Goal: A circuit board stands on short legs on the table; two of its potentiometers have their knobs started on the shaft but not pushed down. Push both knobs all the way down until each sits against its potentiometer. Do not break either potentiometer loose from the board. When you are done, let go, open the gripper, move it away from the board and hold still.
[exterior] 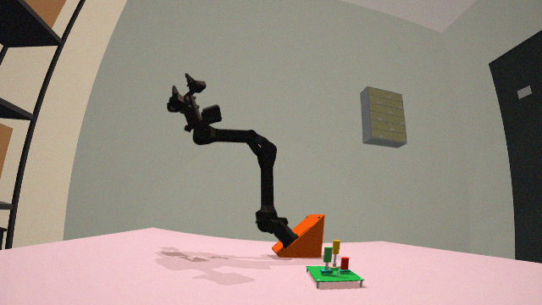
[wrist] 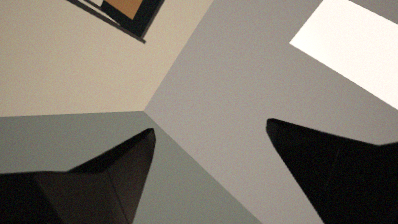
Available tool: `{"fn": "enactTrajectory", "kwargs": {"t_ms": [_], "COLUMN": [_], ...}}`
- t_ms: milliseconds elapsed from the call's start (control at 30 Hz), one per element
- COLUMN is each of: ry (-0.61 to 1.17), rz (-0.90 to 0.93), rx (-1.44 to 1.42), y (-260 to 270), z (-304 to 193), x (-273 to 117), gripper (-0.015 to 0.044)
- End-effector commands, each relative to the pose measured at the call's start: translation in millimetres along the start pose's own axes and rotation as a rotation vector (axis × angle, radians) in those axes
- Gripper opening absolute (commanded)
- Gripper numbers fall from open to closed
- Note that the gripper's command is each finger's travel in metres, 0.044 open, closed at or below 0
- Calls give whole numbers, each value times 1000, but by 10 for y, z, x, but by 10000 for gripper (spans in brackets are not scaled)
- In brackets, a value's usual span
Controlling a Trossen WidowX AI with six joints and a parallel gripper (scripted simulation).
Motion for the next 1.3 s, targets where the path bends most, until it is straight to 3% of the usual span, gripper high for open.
{"fn": "enactTrajectory", "kwargs": {"t_ms": [0,467,1267], "ry": [-1,-94,-238], "rz": [1,62,207], "rx": [2,253,614], "y": [2,170,303], "z": [3,299,918], "x": [-1,-58,-248], "gripper": [374,6,0]}}
Point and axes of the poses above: the point midway between the two fingers, 35 mm back from their tips, its own x axis out along the fingers, its own y axis across the jaws, z = x × y, the point moved 8 cm from there along -x, back along the fingers, and after that the axes turned 4 degrees about -x, right-handed, at the moved point
